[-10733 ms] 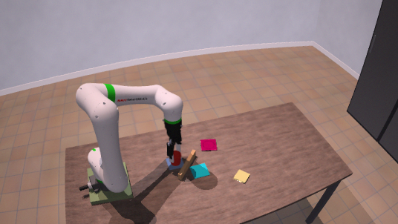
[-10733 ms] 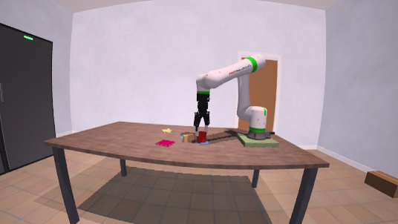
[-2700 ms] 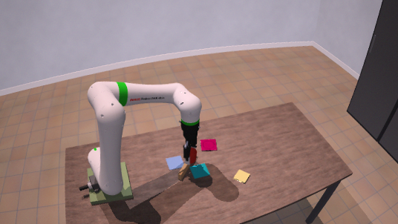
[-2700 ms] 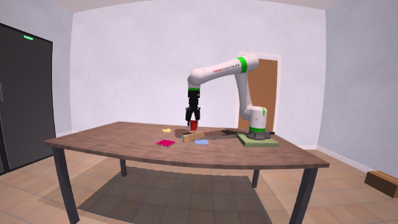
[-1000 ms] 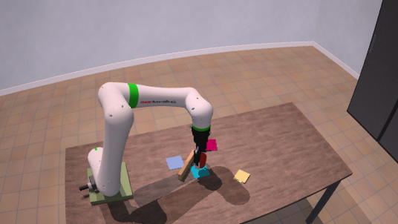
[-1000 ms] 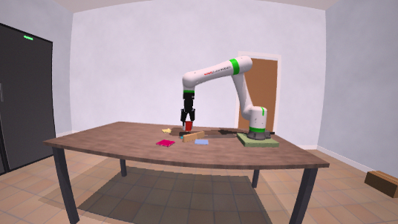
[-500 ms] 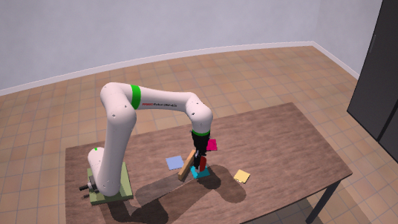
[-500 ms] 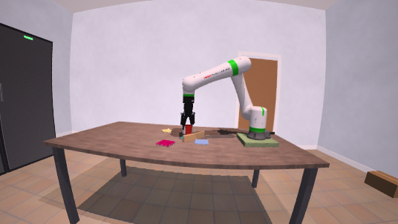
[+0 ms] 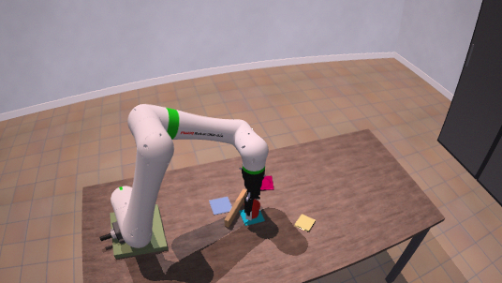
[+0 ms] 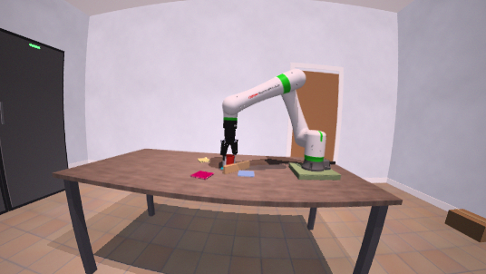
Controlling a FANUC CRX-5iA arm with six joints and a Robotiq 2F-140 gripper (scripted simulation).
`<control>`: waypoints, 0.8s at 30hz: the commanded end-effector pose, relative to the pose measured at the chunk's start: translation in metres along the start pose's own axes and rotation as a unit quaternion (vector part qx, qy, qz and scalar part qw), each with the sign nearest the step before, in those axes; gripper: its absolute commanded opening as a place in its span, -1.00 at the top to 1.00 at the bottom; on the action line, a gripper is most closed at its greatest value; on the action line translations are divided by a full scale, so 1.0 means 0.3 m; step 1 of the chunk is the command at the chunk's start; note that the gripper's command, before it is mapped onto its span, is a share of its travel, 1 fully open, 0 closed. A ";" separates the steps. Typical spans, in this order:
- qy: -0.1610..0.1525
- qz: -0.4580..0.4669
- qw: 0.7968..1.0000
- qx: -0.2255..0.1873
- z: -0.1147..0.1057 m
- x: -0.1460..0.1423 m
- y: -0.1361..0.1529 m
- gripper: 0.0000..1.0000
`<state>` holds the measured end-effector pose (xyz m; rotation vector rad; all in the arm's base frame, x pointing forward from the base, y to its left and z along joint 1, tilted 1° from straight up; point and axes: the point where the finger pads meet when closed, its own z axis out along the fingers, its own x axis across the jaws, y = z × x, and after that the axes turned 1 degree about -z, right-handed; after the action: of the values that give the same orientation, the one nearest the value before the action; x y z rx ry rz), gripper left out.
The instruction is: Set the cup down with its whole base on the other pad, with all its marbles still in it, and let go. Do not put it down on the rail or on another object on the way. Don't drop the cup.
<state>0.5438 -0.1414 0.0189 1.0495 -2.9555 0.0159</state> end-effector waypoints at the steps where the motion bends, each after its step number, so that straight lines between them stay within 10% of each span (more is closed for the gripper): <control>1: 0.000 0.000 1.000 0.000 0.000 0.000 -0.001 0.02; 24: 0.000 0.000 1.000 0.000 0.021 0.000 0.003 0.02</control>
<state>0.5432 -0.1408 0.0132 1.0495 -2.9555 0.0159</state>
